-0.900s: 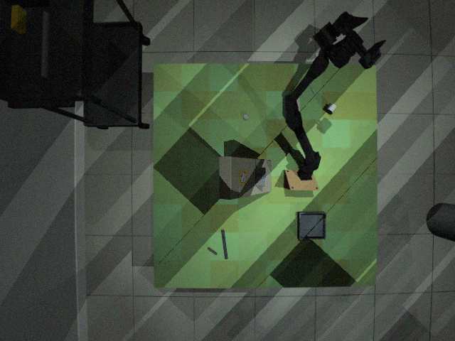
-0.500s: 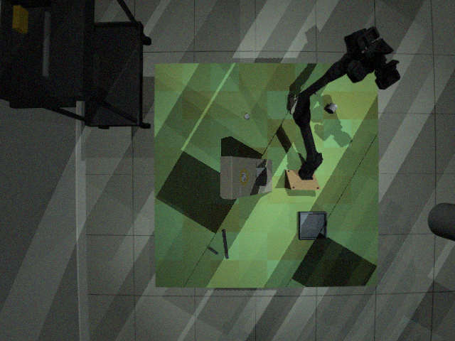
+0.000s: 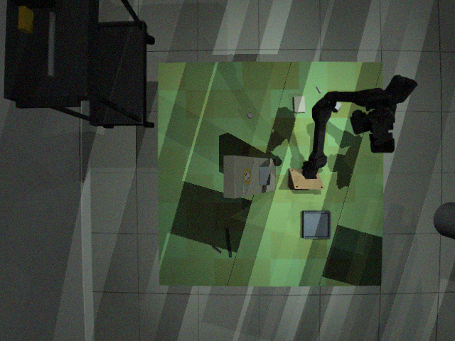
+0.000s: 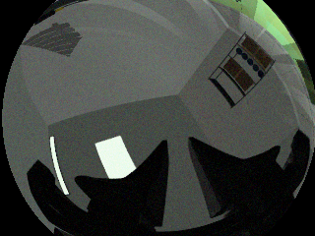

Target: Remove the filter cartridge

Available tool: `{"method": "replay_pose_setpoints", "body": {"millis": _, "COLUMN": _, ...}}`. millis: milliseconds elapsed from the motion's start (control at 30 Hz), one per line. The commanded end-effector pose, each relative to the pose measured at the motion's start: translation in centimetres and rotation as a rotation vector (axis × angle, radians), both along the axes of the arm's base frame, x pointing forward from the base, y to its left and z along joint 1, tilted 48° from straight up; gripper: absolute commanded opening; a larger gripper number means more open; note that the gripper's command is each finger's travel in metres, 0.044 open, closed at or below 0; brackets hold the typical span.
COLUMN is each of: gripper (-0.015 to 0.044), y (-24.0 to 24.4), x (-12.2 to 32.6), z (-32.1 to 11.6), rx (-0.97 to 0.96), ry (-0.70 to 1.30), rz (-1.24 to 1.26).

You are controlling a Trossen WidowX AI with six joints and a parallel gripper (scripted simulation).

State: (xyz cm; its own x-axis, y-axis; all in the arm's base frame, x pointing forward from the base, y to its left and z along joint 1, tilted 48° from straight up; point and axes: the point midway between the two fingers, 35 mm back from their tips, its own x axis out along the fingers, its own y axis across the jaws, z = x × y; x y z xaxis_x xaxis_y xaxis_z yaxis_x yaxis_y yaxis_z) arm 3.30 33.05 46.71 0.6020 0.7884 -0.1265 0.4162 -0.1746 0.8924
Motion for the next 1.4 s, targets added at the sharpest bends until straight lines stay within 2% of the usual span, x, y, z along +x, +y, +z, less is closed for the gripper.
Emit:
{"method": "replay_pose_setpoints", "body": {"millis": 0, "gripper": 0.0095, "y": 1.3, "x": 4.3, "z": -5.3, "rx": -0.124, "ry": 0.017, "rz": -0.177}}
{"method": "replay_pose_setpoints", "body": {"millis": 200, "gripper": 0.0095, "y": 0.8, "x": 11.1, "z": -11.6, "rx": -0.247, "ry": 0.064, "rz": -0.421}}
{"method": "replay_pose_setpoints", "body": {"millis": 400, "gripper": 0.0095, "y": -2.0, "x": 17.0, "z": -17.6, "rx": -0.368, "ry": 0.107, "rz": -0.666}}
{"method": "replay_pose_setpoints", "body": {"millis": 600, "gripper": 0.0095, "y": -7.7, "x": 22.4, "z": -24.0, "rx": -0.518, "ry": 0.141, "rz": -0.955}}
{"method": "replay_pose_setpoints", "body": {"millis": 800, "gripper": 0.0095, "y": -14.9, "x": 25.6, "z": -29.2, "rx": -0.667, "ry": 0.166, "rz": -1.221}}
{"method": "replay_pose_setpoints", "body": {"millis": 1367, "gripper": 0.0095, "y": -16.0, "x": 26.4, "z": -30.0, "rx": -0.684, "ry": 0.172, "rz": -1.249}}
